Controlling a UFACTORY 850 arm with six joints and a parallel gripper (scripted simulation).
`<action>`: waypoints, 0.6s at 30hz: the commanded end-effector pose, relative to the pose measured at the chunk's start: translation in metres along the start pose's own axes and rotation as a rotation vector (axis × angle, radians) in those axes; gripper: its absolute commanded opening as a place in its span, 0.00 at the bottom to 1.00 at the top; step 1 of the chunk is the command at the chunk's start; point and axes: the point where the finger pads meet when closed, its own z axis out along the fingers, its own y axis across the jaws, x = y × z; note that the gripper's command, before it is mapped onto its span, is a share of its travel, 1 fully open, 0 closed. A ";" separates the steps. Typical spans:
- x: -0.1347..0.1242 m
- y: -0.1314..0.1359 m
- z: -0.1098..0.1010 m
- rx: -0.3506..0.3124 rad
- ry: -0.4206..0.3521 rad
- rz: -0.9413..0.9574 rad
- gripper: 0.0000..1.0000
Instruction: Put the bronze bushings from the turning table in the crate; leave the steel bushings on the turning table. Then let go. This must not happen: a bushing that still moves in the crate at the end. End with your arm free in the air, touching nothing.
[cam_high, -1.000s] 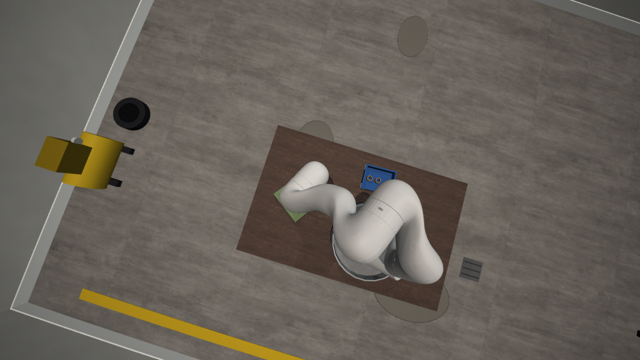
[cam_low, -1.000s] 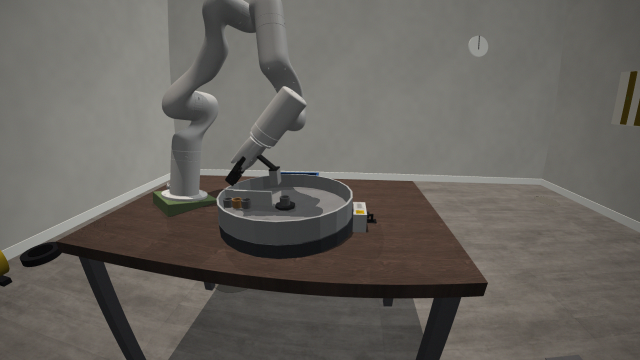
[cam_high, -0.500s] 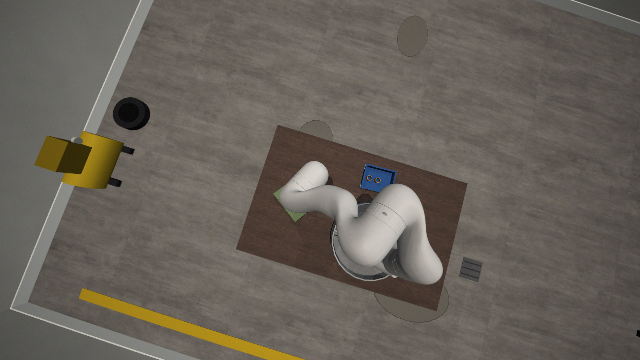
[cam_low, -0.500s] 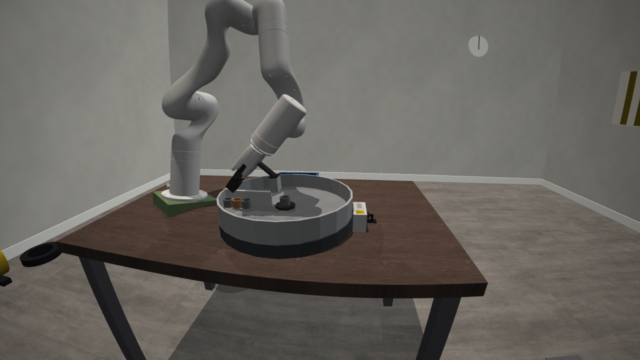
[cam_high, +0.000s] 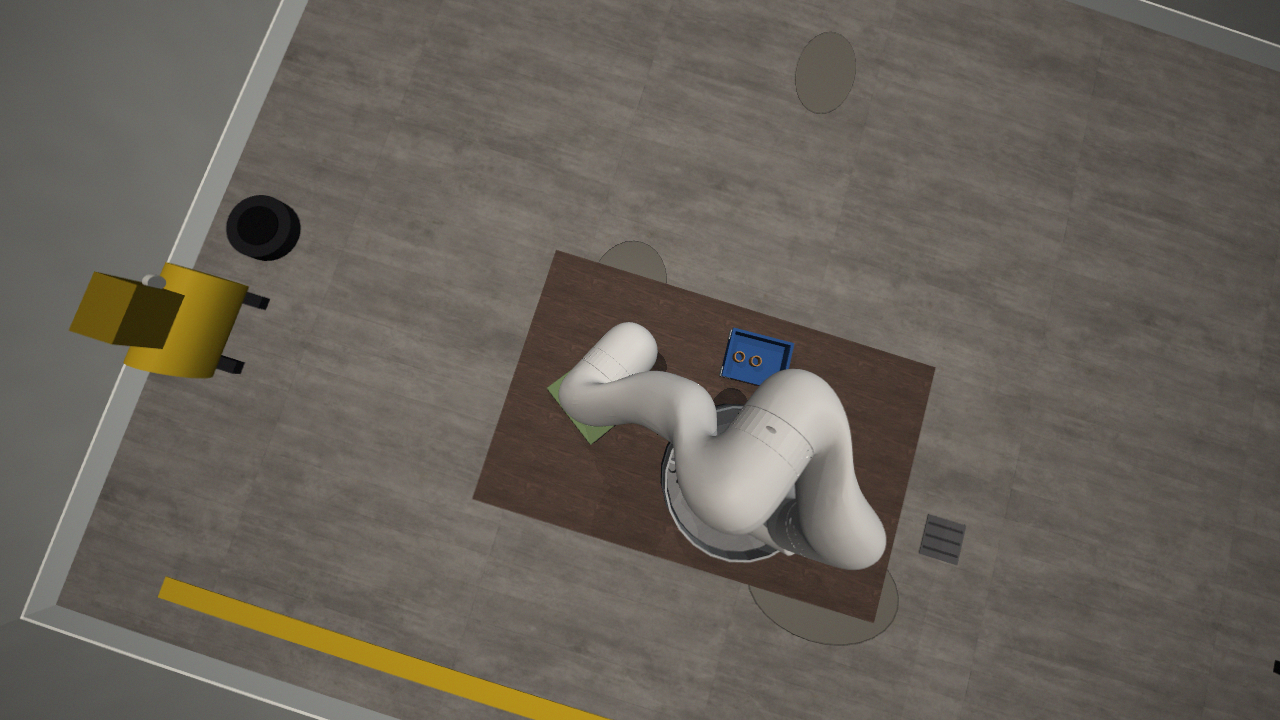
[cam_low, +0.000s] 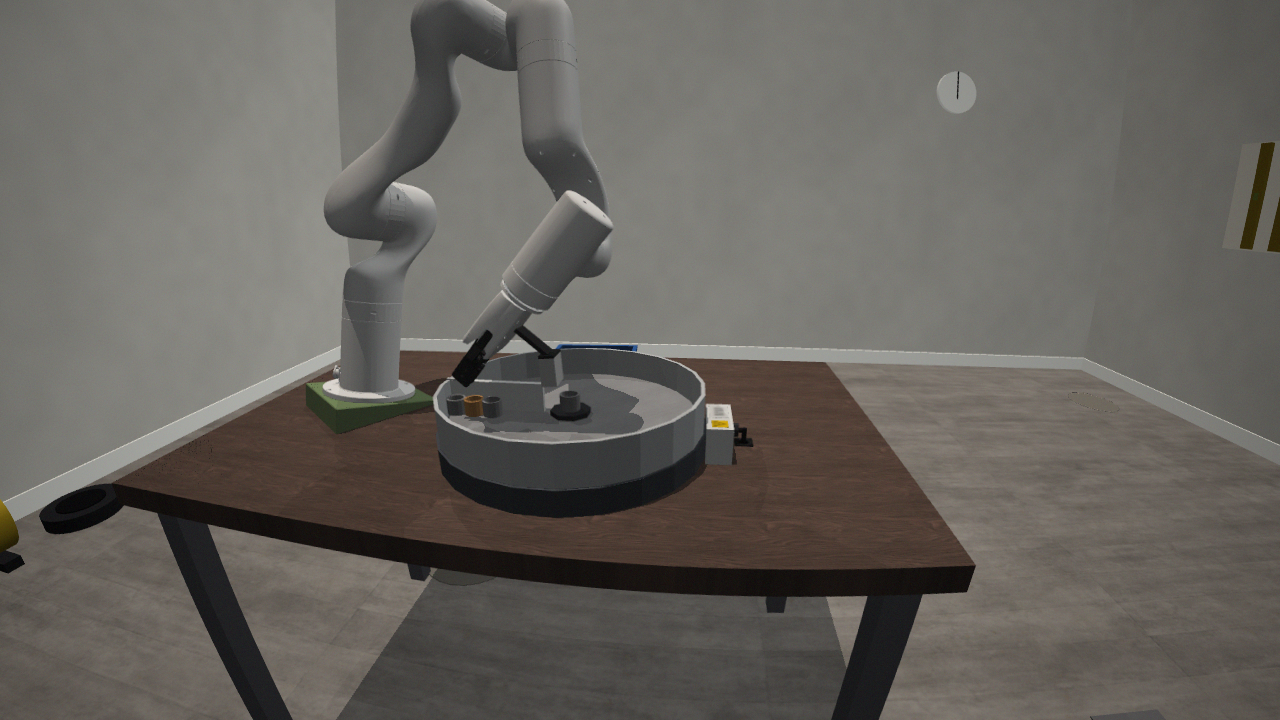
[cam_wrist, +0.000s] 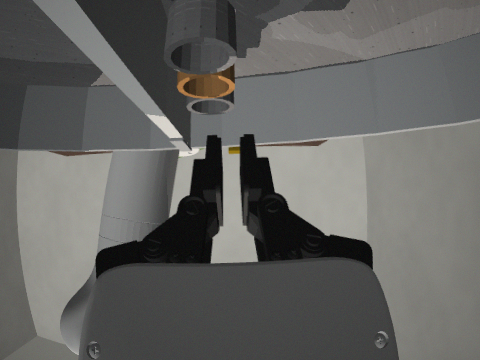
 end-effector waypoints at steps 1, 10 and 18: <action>0.003 0.000 0.003 0.000 0.001 0.000 0.11; 0.011 0.000 0.013 0.000 0.001 0.000 0.11; 0.016 0.000 0.018 0.000 0.001 0.000 0.11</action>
